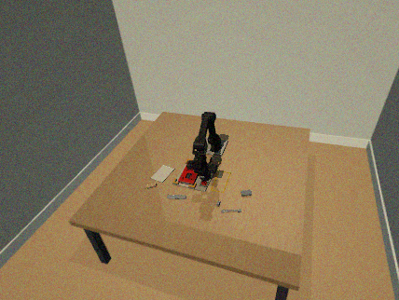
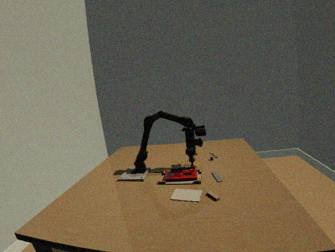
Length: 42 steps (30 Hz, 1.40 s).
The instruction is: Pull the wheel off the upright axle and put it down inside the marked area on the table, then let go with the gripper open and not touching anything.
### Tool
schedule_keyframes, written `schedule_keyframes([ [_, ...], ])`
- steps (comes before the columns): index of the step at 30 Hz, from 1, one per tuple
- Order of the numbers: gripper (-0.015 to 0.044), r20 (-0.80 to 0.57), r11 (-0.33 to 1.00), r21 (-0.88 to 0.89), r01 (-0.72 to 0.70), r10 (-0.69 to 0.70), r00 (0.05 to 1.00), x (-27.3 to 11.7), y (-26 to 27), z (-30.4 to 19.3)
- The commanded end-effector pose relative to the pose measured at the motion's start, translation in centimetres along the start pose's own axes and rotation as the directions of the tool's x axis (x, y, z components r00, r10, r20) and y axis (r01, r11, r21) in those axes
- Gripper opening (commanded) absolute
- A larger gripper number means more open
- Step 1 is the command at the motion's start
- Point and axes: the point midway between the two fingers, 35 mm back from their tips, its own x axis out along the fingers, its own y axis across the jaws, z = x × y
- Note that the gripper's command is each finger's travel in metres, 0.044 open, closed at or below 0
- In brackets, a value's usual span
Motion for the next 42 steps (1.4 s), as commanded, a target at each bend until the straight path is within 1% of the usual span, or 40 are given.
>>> schedule_keyframes([
  [1, 0.0000, 0.000, 1.000, 0.002, -0.002, 0.002, 1.000, -0.2, 0.0, 0.0],
  [10, 0.0000, 0.001, 1.000, 0.002, -0.003, 0.003, 1.000, -0.7, 0.0, 0.0],
  [19, 0.0000, 0.001, 1.000, 0.002, -0.003, 0.003, 1.000, -3.8, 0.0, -0.1],
  [20, 0.0000, -0.003, 1.000, 0.001, 0.000, 0.000, 1.000, -2.9, 0.0, -0.1],
  [42, 0.0000, -0.004, 1.000, 0.003, -0.012, 0.012, 1.000, -3.9, 9.9, -5.6],
])
